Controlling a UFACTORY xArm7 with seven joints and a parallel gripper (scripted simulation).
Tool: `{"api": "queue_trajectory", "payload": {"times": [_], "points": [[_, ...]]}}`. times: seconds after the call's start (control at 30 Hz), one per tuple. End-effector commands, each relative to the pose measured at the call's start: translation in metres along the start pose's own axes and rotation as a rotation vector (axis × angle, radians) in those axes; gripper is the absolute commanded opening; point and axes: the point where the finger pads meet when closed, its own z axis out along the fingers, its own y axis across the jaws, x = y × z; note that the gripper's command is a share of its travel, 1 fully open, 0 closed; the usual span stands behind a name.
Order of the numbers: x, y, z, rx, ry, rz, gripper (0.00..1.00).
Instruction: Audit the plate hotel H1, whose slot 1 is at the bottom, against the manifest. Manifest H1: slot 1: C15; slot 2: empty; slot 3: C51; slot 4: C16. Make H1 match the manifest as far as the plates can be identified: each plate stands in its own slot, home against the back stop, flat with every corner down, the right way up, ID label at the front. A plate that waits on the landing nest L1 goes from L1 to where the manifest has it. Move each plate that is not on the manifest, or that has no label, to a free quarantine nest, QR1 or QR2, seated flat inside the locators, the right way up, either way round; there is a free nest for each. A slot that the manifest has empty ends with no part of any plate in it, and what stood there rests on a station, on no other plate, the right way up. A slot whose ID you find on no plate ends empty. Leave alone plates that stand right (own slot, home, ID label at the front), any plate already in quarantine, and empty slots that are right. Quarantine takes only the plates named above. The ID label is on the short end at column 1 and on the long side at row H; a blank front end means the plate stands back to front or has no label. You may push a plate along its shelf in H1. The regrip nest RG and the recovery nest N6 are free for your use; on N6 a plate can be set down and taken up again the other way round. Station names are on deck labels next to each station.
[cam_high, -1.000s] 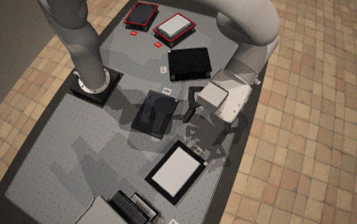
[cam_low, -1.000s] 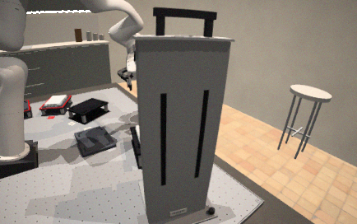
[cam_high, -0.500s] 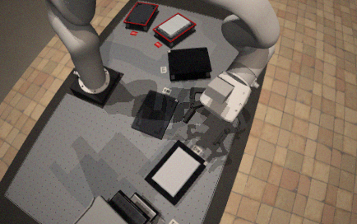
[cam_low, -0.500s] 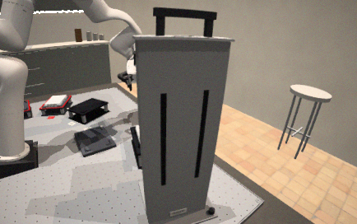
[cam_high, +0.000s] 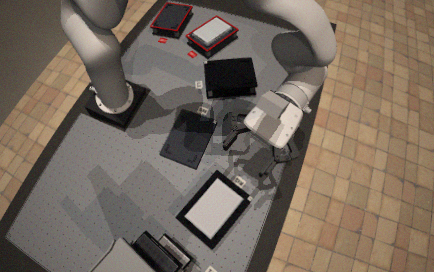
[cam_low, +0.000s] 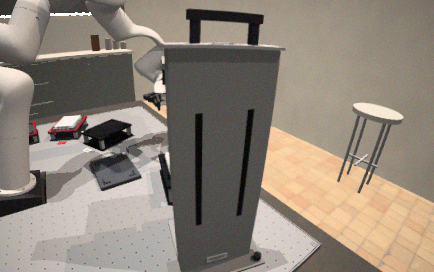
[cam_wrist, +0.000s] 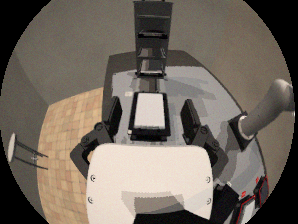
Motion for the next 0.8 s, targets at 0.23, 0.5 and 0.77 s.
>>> {"api": "queue_trajectory", "payload": {"times": [0.23, 0.5, 0.77], "points": [[0.001, -0.001, 0.000, -0.001, 0.102, 0.002, 1.00], [0.001, -0.001, -0.002, -0.001, 0.102, 0.002, 1.00], [-0.001, -0.001, -0.015, -0.001, 0.102, 0.002, 1.00]]}}
